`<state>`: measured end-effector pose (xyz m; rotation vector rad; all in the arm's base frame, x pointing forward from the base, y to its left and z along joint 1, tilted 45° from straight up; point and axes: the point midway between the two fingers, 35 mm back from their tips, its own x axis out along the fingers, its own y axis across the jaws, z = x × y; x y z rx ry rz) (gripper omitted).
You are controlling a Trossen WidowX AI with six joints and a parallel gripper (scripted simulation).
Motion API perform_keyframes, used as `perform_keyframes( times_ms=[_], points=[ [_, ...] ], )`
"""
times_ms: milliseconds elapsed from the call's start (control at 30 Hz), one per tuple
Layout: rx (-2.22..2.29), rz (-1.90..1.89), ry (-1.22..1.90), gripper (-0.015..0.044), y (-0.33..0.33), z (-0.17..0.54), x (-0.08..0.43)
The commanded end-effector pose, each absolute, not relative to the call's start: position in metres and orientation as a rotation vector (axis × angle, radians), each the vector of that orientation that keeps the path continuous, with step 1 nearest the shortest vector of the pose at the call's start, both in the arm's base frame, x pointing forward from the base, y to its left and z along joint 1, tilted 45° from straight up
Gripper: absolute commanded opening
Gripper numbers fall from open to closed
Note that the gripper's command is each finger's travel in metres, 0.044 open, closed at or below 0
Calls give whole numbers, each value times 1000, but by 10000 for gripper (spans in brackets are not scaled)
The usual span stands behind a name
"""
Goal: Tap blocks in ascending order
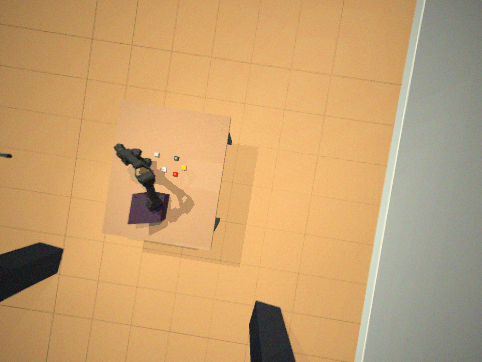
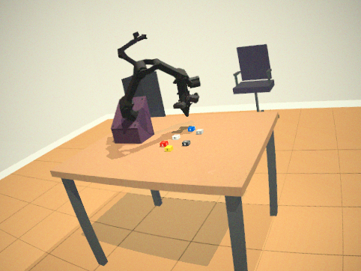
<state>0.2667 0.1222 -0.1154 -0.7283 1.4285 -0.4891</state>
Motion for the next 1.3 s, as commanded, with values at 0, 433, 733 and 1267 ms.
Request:
perform_keyframes(
  times_ms=[0,433,733,1267],
  points=[
    [-711,-481,1413,20,149,-89,265],
    [-695,-447,1418,20,56,18,318],
    [-723,-492,1410,20,-44,104,308],
    [-725,-495,1409,20,-101,48,317]
  ],
)
